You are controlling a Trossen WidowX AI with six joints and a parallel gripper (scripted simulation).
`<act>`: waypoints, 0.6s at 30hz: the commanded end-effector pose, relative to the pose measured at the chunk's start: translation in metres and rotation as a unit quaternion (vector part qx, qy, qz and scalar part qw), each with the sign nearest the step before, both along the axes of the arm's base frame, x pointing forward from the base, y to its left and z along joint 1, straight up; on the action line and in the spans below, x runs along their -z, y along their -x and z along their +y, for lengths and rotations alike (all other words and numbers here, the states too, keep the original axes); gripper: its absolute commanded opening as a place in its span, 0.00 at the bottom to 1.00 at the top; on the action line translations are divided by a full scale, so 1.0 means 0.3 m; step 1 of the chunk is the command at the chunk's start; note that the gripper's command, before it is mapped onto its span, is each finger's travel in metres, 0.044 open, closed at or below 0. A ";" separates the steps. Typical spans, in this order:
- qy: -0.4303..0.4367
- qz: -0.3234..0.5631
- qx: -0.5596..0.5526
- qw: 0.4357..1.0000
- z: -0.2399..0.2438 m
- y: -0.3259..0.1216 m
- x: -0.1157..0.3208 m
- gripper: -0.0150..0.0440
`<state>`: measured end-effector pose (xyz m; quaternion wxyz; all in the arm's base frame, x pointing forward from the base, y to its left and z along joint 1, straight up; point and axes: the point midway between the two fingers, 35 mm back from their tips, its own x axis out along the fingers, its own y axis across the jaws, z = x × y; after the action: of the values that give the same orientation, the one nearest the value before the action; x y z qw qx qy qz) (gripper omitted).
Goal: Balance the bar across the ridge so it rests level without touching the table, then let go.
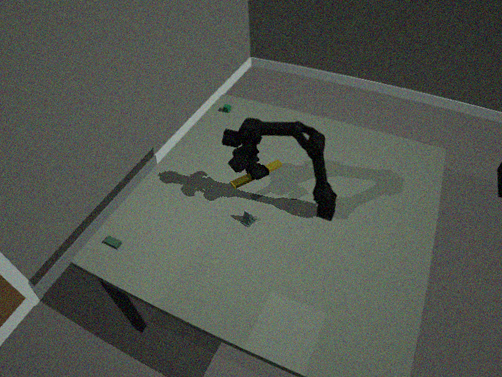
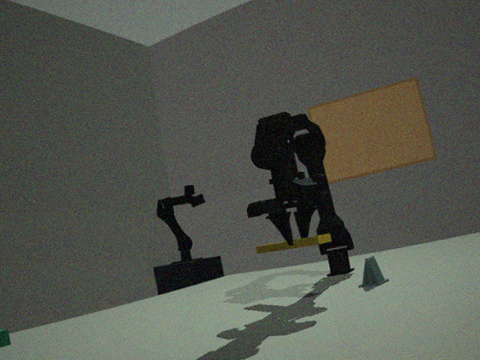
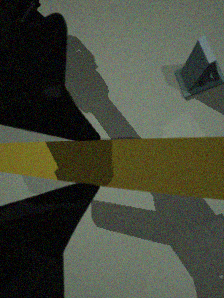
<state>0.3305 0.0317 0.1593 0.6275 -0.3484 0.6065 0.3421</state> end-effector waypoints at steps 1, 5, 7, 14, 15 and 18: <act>0.002 0.000 -0.011 1.000 0.044 -0.005 -0.003 0.25; 0.001 0.000 -0.024 1.000 0.094 -0.004 -0.003 0.25; 0.001 0.000 -0.031 1.000 0.119 -0.002 -0.004 0.25; 0.001 -0.001 -0.055 0.998 0.208 0.007 -0.005 0.25; 0.001 -0.001 -0.059 0.998 0.221 0.009 -0.005 0.25; 0.000 -0.001 -0.069 0.998 0.258 0.016 -0.005 0.25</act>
<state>0.3264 0.0997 0.1602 0.6056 -0.3844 0.5834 0.3810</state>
